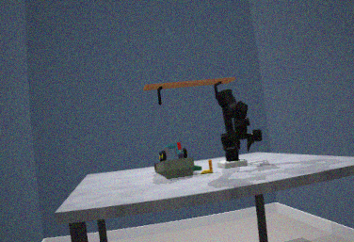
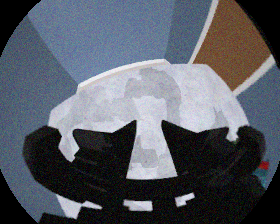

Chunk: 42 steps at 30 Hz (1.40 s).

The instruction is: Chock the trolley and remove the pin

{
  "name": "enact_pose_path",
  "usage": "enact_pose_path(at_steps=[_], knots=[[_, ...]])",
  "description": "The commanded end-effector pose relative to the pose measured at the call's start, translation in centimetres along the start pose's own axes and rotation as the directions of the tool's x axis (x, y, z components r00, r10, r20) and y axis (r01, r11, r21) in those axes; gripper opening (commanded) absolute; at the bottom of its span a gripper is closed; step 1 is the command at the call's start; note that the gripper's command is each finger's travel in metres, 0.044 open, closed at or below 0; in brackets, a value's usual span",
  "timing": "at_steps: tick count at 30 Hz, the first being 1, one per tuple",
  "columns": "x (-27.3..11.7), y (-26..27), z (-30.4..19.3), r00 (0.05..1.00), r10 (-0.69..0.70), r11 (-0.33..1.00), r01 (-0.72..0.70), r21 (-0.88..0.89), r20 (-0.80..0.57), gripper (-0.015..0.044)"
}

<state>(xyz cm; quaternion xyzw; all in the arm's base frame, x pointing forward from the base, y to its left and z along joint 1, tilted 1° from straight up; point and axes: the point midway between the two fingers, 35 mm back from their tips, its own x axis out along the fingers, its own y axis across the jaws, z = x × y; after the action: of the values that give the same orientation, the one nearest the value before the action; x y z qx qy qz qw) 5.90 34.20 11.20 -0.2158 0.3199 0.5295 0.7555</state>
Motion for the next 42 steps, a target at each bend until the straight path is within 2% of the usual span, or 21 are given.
enact_pose_path(at_steps=[1,13,25,33,42], knots=[[-0.3,-3.5,-0.4,0.992,-0.061,0.998,0.056,-0.043,-0.110,0.0190],[-3.8,-11.8,-3.3,0.903,-0.133,0.990,0.099,-0.104,-0.408,0.0190],[-10.4,-16.7,-6.8,0.759,-0.043,0.999,0.016,-0.047,-0.649,0.0190],[-11.4,-17.1,-7.3,0.741,-0.021,1.000,0.001,-0.030,-0.672,0.0190],[-9.2,-17.2,-9.0,0.741,-0.021,1.000,0.001,-0.031,-0.671,0.0190]])
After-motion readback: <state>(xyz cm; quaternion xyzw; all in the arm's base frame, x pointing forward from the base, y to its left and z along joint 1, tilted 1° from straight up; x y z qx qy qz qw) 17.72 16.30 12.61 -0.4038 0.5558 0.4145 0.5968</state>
